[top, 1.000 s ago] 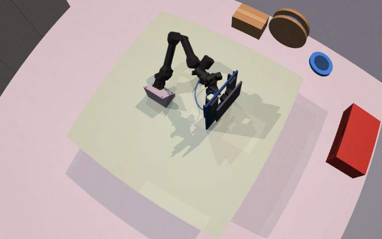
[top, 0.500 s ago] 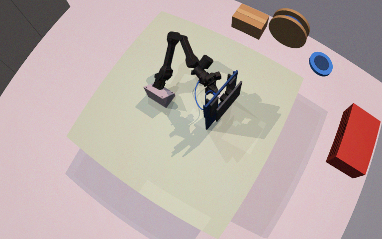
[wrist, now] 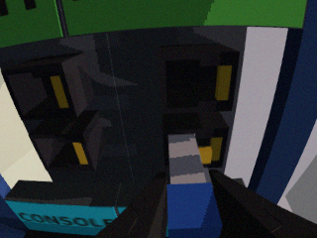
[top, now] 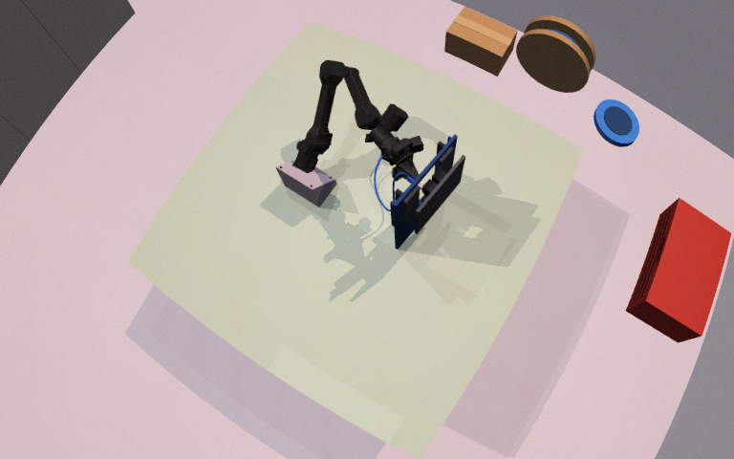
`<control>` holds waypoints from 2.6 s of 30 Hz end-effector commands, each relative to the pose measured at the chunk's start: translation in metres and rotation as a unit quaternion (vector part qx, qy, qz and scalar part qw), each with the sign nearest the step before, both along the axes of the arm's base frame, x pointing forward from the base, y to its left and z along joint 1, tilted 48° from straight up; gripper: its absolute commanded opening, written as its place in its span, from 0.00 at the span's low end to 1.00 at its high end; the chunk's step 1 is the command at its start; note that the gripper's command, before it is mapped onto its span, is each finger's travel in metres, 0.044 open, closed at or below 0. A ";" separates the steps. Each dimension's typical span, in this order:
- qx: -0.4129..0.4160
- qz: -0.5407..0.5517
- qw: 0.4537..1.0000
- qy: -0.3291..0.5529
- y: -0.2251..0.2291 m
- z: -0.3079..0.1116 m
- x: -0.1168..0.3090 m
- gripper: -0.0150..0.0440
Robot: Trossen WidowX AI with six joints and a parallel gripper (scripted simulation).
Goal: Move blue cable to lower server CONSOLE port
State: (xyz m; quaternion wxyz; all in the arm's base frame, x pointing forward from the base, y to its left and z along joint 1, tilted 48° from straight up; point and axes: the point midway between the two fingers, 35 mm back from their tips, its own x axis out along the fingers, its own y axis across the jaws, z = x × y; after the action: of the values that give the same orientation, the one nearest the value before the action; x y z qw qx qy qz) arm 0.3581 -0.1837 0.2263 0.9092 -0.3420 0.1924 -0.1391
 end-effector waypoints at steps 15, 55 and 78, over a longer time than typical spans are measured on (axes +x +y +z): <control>0.000 -0.001 1.000 0.000 0.002 0.001 -0.009 0.25; 0.000 -0.001 1.000 0.001 0.000 -0.006 -0.031 0.25; 0.000 -0.001 1.000 0.001 -0.002 -0.011 -0.044 0.25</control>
State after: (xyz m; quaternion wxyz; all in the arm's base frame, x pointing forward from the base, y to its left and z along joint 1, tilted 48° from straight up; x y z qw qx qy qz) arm 0.3175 -0.1862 0.2141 0.9097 -0.3384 0.1965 -0.1392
